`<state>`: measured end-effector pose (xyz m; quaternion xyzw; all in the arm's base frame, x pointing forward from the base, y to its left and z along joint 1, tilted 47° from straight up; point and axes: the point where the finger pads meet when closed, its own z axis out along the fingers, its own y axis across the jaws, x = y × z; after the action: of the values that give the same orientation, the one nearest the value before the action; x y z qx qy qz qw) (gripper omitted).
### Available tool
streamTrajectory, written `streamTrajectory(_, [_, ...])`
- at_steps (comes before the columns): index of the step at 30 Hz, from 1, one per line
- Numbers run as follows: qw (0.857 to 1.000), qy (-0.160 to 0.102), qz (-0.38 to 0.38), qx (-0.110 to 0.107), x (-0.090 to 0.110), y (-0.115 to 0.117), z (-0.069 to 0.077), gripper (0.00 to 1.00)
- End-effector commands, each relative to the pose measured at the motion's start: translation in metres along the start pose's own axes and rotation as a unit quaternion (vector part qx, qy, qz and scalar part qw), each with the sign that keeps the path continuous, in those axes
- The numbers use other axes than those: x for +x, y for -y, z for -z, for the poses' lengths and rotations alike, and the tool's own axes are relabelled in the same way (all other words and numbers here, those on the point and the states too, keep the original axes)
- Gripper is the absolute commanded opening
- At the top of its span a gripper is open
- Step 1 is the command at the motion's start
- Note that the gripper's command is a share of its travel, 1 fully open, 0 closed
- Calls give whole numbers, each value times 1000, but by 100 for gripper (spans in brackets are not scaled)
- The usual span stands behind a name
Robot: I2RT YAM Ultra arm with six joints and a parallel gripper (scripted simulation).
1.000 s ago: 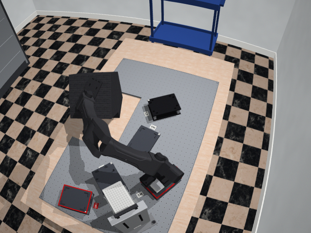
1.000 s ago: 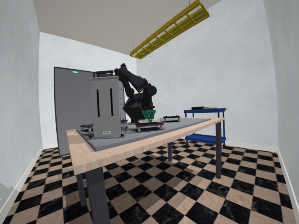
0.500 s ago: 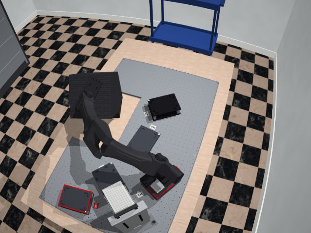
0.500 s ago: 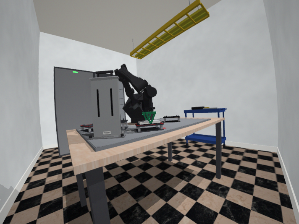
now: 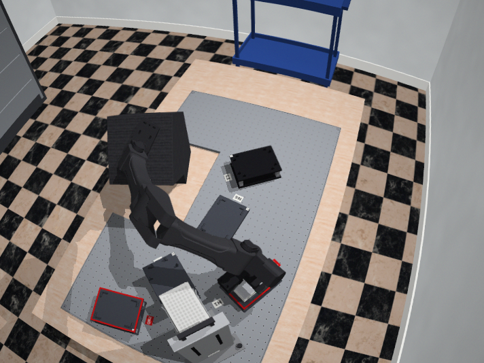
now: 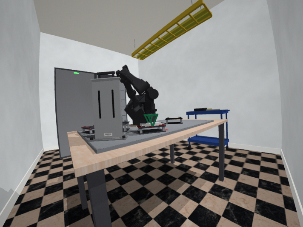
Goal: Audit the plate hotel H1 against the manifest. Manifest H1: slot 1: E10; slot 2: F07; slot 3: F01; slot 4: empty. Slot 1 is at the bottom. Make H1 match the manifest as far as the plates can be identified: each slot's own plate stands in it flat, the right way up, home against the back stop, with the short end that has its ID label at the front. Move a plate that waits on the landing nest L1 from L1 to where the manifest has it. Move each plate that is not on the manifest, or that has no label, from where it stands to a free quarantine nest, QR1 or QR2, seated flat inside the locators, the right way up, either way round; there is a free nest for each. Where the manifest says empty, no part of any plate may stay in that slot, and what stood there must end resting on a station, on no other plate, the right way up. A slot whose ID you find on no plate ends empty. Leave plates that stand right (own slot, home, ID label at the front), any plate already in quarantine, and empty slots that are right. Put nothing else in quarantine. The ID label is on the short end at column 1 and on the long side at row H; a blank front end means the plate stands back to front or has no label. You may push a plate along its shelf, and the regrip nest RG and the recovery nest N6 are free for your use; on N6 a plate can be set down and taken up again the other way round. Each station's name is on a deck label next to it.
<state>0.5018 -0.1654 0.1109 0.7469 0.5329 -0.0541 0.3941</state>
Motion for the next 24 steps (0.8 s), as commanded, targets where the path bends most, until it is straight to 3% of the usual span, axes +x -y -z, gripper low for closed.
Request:
streamTrajectory(1, [1000, -1, 1, -7, 2, -4, 6, 100])
streamTrajectory(7, [1000, -1, 1, -7, 2, -4, 6, 100])
streamTrajectory(8, [1000, -1, -3, -14, 0, -9, 20, 100])
streamTrajectory(12, [1000, 0, 0, -12, 1, -7, 25, 100])
streamTrajectory(24, [1000, -2, -7, -20, -1, -13, 69, 100])
